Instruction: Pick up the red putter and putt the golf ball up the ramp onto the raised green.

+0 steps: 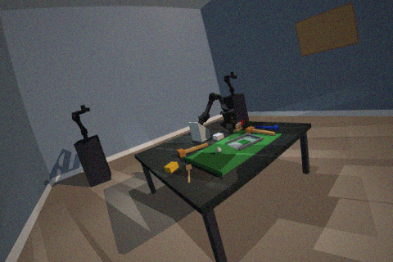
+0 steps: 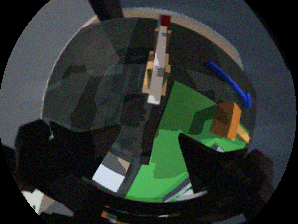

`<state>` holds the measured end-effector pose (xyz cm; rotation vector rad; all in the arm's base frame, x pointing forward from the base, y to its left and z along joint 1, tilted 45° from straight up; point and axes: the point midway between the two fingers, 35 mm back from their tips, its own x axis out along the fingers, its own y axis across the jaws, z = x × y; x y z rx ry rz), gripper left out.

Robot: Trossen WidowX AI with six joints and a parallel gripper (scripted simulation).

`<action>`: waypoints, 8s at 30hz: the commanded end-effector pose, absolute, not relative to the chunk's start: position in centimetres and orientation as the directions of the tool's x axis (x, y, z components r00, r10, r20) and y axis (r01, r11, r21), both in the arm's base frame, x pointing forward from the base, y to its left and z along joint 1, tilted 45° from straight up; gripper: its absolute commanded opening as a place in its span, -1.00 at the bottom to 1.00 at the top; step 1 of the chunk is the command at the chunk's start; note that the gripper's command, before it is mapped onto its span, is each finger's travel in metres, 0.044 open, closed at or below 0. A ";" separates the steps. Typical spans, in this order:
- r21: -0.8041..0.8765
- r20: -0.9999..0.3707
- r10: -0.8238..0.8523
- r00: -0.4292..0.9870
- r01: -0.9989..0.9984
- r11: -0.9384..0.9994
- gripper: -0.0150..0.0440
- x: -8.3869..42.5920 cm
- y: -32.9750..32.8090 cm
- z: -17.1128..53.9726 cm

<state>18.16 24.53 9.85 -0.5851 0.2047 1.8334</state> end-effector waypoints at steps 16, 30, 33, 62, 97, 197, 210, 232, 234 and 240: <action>-0.143 -0.487 0.841 -0.236 -0.928 -0.343 0.91 17.8 25.8 8.5; -0.143 -0.487 0.841 -0.236 -0.928 -0.343 -0.33 17.8 25.8 8.5; -0.143 -0.487 0.841 -0.236 -0.928 -0.343 -0.47 17.8 25.8 8.5; -0.140 -0.494 0.837 -0.237 -0.928 -0.345 -0.49 19.4 19.2 14.8; 0.466 -0.711 0.695 -0.103 -0.810 0.357 -0.49 28.3 4.8 1.9; 0.681 -0.712 0.687 -0.144 0.093 0.726 -0.49 22.2 -6.9 -17.9; 0.683 -0.711 0.688 -0.143 0.090 0.725 -0.49 23.8 2.3 -9.3; 0.686 -0.707 0.693 -0.143 0.098 0.721 -0.49 24.4 -0.6 -5.2; 0.686 -0.707 0.693 -0.143 0.098 0.721 -0.49 24.4 -0.6 -5.2; 0.686 -0.707 0.693 -0.143 0.098 0.721 -0.49 24.4 -0.6 -5.2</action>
